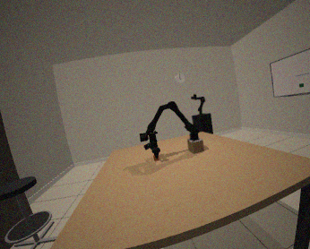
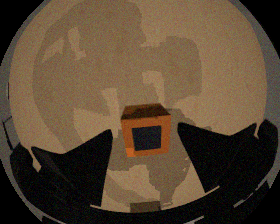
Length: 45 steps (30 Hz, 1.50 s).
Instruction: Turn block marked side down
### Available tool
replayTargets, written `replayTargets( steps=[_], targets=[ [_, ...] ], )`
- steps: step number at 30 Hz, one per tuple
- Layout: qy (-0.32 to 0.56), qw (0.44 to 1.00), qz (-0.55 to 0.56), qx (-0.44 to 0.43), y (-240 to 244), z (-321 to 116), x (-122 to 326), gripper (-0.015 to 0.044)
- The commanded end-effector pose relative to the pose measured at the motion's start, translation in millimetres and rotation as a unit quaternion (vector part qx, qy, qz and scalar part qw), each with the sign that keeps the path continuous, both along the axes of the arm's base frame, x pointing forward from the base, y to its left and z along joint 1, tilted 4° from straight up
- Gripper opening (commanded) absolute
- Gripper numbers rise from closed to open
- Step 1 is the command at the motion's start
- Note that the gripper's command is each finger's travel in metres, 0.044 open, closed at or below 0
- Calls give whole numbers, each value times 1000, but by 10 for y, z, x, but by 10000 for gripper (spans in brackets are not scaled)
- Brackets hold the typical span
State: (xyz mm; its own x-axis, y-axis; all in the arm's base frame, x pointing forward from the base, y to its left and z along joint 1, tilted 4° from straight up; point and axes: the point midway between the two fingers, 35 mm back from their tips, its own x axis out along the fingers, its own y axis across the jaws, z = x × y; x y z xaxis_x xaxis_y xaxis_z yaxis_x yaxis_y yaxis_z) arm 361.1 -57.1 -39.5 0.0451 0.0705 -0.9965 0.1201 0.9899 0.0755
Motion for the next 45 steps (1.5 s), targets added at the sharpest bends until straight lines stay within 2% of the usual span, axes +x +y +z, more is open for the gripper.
replayTargets(
  steps=[1, 4, 20, 22, 27, 33, 45],
  targets=[
    [2, 1000, -3, -1, -1, -19, -9, 230],
    [2, 1000, -3, -1, -1, -19, -9, 151],
    [2, 1000, -3, -1, -1, -19, -9, 45],
    [2, 1000, -3, -1, -4, 31, -9, 0],
    [2, 1000, -3, -1, -22, 282, -20, 0],
    [-4, 1000, -3, -2, -22, 274, -17, 0],
    [-95, 995, -11, -14, -27, 177, 10, 0]
  ],
)
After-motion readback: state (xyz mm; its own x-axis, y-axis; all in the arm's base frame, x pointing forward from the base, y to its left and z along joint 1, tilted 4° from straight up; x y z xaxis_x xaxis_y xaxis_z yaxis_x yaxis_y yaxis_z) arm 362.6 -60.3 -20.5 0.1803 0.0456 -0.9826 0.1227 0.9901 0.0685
